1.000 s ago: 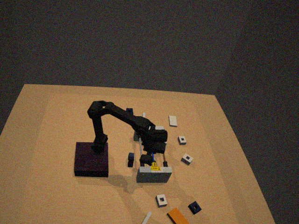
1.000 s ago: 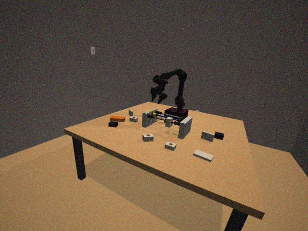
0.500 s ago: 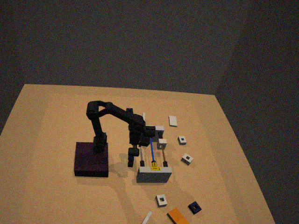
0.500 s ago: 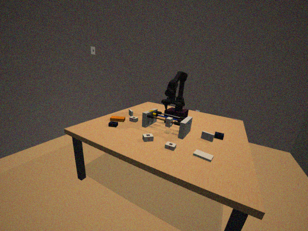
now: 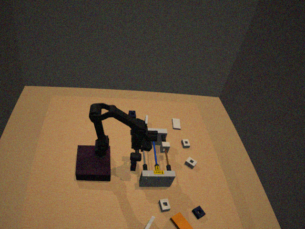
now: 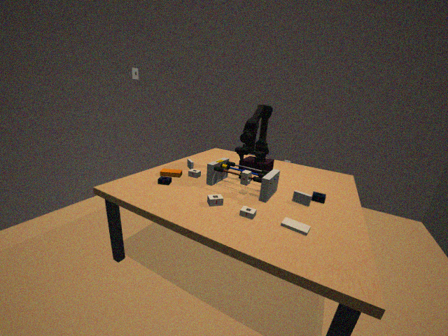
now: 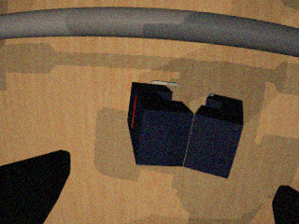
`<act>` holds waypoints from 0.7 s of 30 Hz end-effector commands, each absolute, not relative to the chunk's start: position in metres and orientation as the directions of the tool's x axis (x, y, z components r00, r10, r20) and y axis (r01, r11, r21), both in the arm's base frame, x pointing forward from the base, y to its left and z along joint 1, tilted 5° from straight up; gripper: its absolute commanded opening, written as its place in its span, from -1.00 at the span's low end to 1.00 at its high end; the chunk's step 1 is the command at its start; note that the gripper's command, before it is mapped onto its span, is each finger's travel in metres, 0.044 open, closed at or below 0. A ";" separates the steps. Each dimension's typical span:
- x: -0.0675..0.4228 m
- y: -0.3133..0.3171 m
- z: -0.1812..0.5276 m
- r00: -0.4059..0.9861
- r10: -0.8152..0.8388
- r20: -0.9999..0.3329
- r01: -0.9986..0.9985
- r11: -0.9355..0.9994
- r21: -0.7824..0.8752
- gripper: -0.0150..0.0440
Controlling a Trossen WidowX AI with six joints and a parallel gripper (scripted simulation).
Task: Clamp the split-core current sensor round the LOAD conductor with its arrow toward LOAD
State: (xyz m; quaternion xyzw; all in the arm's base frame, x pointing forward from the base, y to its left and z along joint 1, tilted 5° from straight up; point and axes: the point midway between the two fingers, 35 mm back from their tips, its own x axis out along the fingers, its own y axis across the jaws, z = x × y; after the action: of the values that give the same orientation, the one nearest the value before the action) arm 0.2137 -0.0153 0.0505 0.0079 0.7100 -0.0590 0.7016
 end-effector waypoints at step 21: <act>0.210 -0.017 0.010 -0.023 -0.067 -0.997 0.094 0.993 -0.069 1.00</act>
State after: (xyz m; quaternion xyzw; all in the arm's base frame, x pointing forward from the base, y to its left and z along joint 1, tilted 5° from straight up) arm 0.2123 -0.0176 0.0159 0.0095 0.7101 -0.0605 0.7015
